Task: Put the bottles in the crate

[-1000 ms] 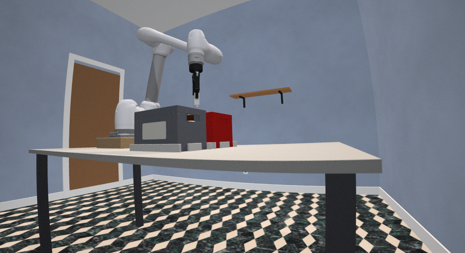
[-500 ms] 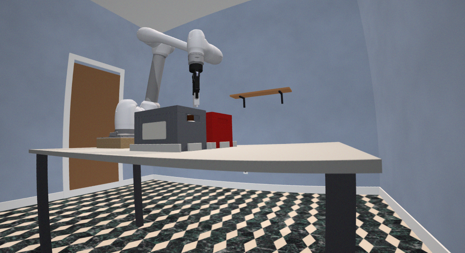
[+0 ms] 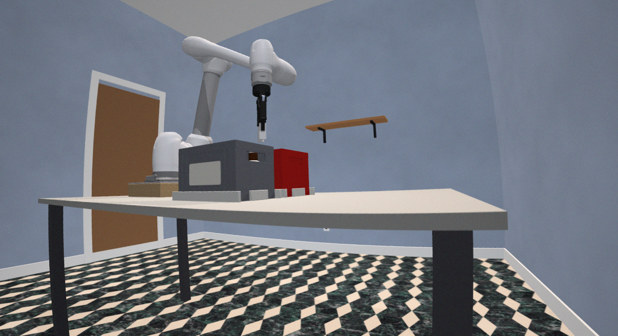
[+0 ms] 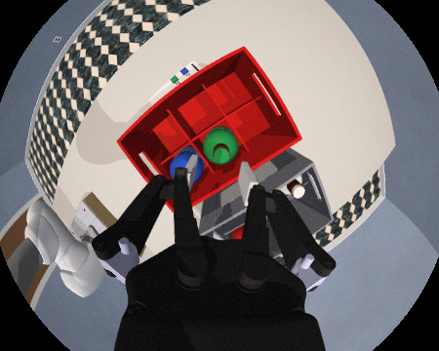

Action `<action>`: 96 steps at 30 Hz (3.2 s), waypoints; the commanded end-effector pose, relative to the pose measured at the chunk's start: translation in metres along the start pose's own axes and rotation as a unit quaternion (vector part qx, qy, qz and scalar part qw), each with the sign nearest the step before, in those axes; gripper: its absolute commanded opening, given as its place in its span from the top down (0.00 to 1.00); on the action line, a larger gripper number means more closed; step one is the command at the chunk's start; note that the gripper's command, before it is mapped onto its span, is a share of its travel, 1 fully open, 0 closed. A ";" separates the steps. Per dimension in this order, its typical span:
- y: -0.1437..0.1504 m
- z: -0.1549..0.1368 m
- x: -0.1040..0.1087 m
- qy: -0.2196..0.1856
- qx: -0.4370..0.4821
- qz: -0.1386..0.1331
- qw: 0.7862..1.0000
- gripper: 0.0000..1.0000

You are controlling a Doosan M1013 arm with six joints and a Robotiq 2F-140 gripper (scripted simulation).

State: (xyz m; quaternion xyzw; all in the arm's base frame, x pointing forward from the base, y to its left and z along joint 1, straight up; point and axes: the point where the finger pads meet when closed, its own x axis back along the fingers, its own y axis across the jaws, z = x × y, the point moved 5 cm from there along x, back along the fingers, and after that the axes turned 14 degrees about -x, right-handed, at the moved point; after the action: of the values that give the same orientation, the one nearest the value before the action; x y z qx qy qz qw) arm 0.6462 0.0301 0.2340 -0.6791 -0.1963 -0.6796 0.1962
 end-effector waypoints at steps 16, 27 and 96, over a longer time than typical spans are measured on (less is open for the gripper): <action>-0.070 0.017 0.025 0.000 0.000 0.000 1.000 0.62; -0.121 0.029 0.043 0.000 0.000 0.000 1.000 0.62; -0.346 0.081 0.124 0.000 0.000 0.000 1.000 0.62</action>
State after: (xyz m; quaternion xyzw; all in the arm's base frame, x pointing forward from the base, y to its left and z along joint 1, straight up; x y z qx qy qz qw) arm 0.5295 0.3662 0.3575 -0.6791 -0.1963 -0.6796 0.1961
